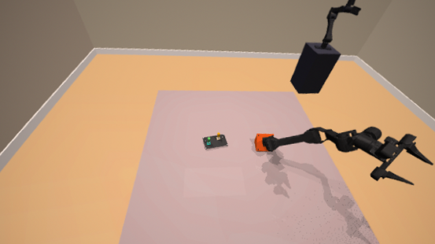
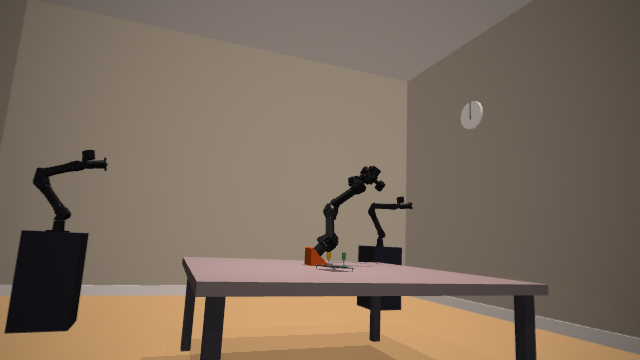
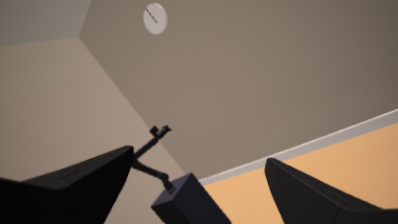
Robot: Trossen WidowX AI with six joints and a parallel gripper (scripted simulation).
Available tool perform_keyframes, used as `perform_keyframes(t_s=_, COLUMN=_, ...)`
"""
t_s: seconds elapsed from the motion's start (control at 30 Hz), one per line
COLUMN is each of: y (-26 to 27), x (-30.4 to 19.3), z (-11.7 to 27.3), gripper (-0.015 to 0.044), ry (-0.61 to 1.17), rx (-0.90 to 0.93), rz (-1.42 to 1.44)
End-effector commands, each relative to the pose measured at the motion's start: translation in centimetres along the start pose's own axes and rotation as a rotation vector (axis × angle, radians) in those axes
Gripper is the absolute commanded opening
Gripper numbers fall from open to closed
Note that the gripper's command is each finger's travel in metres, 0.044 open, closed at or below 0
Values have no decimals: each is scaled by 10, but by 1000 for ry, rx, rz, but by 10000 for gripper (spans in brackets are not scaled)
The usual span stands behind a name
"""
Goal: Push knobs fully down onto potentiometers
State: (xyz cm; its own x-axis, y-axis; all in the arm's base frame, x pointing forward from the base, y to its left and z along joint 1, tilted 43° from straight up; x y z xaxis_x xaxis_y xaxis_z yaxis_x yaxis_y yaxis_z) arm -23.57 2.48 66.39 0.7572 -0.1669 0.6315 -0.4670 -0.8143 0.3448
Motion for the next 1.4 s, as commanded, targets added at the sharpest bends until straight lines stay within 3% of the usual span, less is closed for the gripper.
perform_keyframes(t_s=0.0, y=-2, x=2, z=0, gripper=374, ry=-4, rx=-3, rz=-1)
perform_keyframes(t_s=0.47, y=-89, x=120, z=21, gripper=6, ry=-288, rx=-198, rz=129)
perform_keyframes(t_s=0.67, y=-129, x=177, z=51, gripper=0, ry=-436, rx=-292, rz=129)
perform_keyframes(t_s=1.37, y=-203, x=289, z=155, gripper=0, ry=-786, rx=-606, rz=307)
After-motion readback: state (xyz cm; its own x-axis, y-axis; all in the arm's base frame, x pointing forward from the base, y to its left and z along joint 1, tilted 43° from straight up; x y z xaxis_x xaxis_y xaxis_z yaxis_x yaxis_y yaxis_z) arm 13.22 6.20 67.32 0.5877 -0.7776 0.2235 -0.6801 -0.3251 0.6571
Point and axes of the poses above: the point midway between the two fingers, 35 mm back from their tips, its own z axis back along the fingers, its own y axis across the jaws, x = y × z, the point moved 3 cm from there along z, back along the fingers, and after that the axes turned 15 degrees about -z, right-handed, at the moved point
